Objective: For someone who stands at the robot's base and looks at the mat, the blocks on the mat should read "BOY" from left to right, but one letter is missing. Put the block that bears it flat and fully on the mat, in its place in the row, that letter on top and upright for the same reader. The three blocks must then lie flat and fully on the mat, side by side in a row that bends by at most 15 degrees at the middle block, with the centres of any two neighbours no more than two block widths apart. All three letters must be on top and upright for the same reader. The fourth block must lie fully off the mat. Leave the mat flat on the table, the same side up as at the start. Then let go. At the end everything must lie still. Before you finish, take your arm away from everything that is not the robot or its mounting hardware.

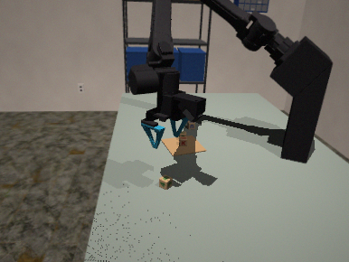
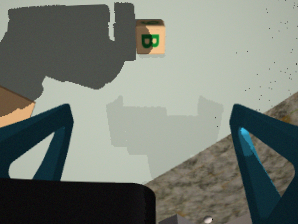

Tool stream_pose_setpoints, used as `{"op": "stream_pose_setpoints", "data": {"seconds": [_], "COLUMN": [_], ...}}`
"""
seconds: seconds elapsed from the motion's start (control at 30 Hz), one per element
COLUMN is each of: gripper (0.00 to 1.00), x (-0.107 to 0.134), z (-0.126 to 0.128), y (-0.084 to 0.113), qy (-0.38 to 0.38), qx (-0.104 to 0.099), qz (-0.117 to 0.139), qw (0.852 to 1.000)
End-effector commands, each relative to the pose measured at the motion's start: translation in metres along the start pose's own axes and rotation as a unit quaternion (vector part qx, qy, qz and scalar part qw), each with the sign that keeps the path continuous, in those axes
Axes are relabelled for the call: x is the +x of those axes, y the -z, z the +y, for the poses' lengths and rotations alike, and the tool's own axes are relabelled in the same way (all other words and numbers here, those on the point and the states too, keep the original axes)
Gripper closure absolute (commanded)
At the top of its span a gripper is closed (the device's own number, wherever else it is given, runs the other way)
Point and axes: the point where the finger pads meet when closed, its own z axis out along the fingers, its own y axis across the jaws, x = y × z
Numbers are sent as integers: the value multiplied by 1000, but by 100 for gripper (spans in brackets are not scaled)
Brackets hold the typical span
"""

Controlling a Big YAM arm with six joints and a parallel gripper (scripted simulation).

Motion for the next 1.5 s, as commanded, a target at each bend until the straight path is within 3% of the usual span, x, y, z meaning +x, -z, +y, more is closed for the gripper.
{"op": "stream_pose_setpoints", "data": {"seconds": [0.0,0.33,0.43,0.5,0.6,0.83,1.0,1.07,1.1,1.27,1.47], "gripper": [0,0,0,0,0,0,0,0,0,0,0], "x": [-9,-1,1,1,0,0,0,0,1,1,1], "z": [-2,-3,-5,-5,-4,-3,-4,-4,-3,-3,-3], "y": [-2,-11,-13,-13,-16,-26,-34,-34,-36,-45,-54], "qy": [6,-102,-169,-169,-252,-430,-542,-542,-594,-687,-787], "qx": [-3,-3,-3,-3,-6,1,11,11,11,19,28], "qz": [-4,0,0,0,-1,1,0,0,1,-1,-5], "qw": [1000,995,986,986,968,903,840,840,804,727,616]}}
